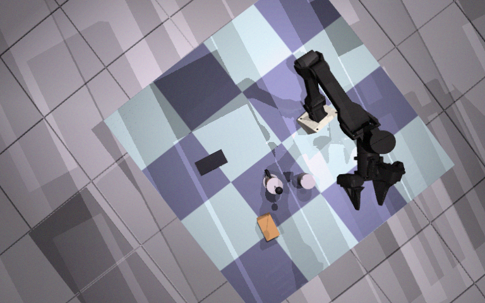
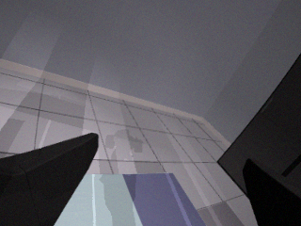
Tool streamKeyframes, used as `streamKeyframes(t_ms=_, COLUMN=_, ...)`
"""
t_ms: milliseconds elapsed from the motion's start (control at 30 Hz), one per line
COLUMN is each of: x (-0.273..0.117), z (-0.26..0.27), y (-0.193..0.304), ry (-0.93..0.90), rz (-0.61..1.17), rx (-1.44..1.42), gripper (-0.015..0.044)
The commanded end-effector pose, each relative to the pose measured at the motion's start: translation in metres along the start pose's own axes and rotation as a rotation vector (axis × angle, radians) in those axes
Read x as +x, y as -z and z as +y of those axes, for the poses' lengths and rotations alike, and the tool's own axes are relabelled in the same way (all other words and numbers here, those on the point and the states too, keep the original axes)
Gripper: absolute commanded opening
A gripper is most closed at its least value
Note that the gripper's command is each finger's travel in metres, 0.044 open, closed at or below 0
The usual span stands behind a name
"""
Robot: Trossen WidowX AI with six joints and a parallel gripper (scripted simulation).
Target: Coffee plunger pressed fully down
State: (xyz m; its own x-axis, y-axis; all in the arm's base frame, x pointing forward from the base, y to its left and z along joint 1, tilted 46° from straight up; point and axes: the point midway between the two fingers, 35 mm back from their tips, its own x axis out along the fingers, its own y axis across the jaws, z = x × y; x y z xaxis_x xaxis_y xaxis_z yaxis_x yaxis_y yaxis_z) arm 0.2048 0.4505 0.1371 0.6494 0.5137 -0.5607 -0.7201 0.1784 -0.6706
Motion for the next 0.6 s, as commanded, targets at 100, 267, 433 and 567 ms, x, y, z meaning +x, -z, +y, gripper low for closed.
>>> streamKeyframes(t_ms=100, x=0.003, z=-0.058, y=0.1, ry=0.203, rz=0.307, rx=0.263, gripper=0.044)
streamKeyframes(t_ms=267, x=-0.012, z=-0.096, y=0.173, ry=0.399, rz=0.507, rx=0.437, gripper=0.044)
streamKeyframes(t_ms=433, x=-0.024, z=-0.114, y=0.209, ry=0.504, rz=0.593, rx=0.51, gripper=0.044)
streamKeyframes(t_ms=567, x=-0.022, z=-0.107, y=0.228, ry=0.507, rz=0.594, rx=0.511, gripper=0.044)
